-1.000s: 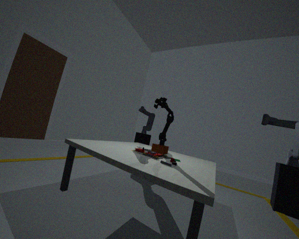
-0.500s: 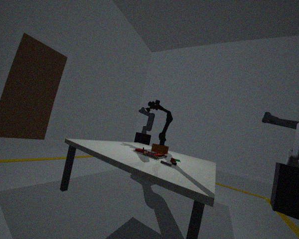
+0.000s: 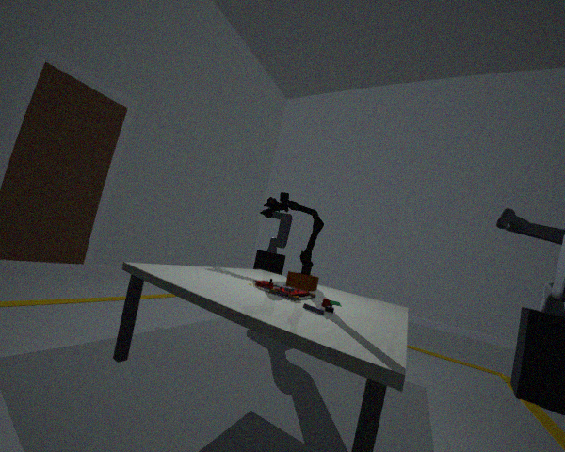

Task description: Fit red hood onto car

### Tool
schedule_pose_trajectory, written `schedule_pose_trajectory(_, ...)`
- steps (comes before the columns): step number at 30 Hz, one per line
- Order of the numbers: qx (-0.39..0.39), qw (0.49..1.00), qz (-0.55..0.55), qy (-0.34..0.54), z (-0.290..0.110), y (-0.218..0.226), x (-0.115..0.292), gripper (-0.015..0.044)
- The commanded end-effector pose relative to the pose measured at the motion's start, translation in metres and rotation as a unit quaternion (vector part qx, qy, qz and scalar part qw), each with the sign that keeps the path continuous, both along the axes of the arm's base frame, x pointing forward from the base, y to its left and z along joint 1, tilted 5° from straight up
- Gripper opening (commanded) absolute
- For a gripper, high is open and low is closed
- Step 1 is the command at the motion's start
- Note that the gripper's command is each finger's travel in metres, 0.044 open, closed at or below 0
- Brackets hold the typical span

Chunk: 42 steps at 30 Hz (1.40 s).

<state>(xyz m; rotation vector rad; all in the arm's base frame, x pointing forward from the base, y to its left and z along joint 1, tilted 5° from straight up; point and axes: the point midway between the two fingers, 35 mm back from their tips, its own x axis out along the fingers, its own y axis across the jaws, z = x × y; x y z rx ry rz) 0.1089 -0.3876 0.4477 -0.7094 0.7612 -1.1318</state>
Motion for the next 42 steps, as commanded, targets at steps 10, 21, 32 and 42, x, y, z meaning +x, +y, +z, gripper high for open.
schedule_pose_trajectory(10,0.163,0.98,0.112,0.009,-0.114,0.015,0.114,0.044)
schedule_pose_trajectory(21,0.299,0.936,0.176,0.053,-0.211,0.072,0.192,0.044)
schedule_pose_trajectory(32,0.416,0.874,0.215,0.133,-0.304,0.16,0.238,0.044)
schedule_pose_trajectory(42,0.496,0.805,0.223,0.238,-0.381,0.254,0.243,0.044)
